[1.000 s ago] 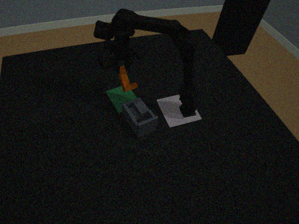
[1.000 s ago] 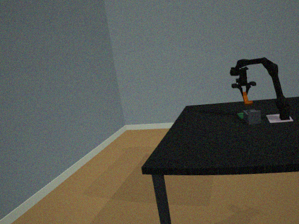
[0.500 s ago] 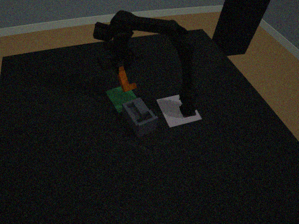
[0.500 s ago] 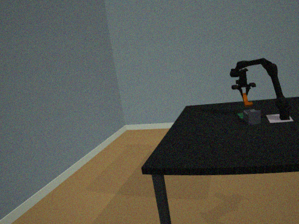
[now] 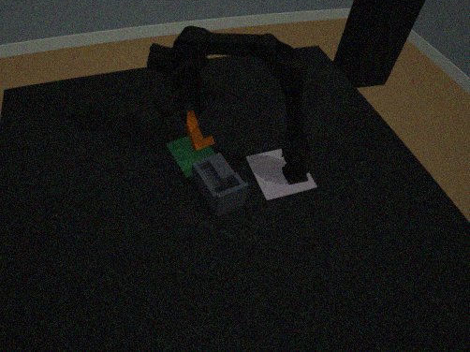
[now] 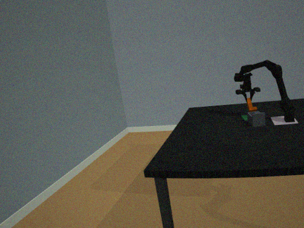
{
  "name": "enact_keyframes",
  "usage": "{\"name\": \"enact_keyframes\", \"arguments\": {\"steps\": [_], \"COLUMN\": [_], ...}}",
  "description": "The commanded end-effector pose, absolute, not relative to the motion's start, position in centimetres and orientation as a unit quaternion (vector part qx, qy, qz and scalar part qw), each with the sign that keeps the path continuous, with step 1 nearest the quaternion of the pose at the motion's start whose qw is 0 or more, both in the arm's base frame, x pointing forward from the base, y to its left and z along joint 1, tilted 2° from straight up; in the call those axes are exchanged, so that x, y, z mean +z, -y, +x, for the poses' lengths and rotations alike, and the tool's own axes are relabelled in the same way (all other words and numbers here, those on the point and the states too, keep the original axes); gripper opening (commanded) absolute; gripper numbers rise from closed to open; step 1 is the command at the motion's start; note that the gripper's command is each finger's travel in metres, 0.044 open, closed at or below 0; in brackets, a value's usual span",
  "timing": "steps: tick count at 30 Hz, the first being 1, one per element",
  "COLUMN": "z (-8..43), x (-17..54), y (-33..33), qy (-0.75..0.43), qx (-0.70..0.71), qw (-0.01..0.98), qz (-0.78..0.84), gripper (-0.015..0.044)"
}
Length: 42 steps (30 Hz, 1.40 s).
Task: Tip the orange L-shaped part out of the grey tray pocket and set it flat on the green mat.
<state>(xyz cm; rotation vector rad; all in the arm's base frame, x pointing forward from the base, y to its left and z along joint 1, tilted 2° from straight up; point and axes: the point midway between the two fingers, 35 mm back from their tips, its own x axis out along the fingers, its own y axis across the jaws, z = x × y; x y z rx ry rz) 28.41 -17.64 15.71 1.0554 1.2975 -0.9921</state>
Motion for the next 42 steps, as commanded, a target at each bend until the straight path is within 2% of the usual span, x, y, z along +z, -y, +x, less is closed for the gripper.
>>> {"name": "enact_keyframes", "arguments": {"steps": [1, 26, 42], "z": [28.5, 28.6, 28.6], "x": [15.1, 11.1, 11.0], "y": [17.6, 17.5, 17.5], "qy": [-0.550, -0.550, -0.550], "qx": [-0.420, -0.420, -0.420], "qw": [0.565, 0.565, 0.565], "qz": [0.449, 0.449, 0.449], "gripper": [0.0000, 0.0000, 0.0000]}}
